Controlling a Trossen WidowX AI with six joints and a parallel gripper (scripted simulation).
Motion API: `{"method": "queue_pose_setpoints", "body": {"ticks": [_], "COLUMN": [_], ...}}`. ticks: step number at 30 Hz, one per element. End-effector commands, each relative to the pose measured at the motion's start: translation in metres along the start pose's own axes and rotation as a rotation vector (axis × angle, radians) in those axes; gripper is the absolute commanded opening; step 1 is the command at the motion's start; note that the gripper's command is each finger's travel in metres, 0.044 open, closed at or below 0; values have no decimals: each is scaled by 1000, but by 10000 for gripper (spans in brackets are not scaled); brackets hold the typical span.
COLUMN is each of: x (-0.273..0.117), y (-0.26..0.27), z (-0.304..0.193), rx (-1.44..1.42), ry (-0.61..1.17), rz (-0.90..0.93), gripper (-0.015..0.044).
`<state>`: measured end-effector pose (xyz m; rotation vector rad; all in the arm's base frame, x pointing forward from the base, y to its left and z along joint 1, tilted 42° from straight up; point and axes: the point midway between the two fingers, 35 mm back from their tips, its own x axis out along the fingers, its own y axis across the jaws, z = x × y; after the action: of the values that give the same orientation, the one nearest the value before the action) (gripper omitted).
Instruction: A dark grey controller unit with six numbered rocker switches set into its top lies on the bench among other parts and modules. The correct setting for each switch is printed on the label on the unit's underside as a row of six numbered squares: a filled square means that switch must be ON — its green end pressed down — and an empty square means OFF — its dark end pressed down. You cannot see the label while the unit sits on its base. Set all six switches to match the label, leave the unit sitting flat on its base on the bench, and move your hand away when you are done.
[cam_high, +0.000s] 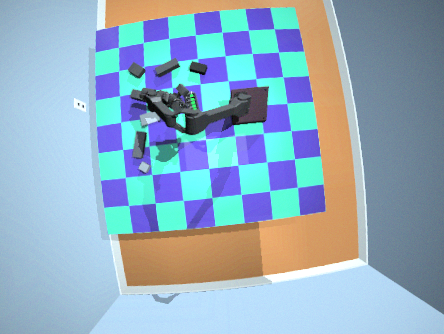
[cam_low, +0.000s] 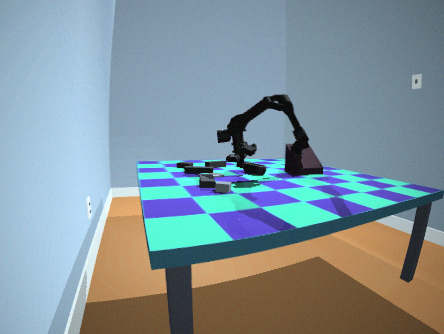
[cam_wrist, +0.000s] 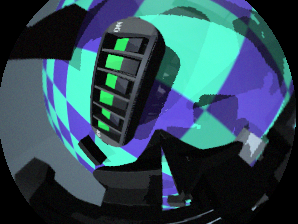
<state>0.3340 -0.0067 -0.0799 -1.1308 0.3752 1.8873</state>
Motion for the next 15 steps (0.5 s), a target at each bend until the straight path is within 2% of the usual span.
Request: {"method": "queue_pose_setpoints", "body": {"ticks": [1,8,15], "x": [-39,-45,-48], "y": [-30,-33,-12], "z": [-2,-1,15], "rx": [-3,0,103], "ry": [9,8,23], "rz": [-3,-5,-110], "gripper": [0,0,0]}}
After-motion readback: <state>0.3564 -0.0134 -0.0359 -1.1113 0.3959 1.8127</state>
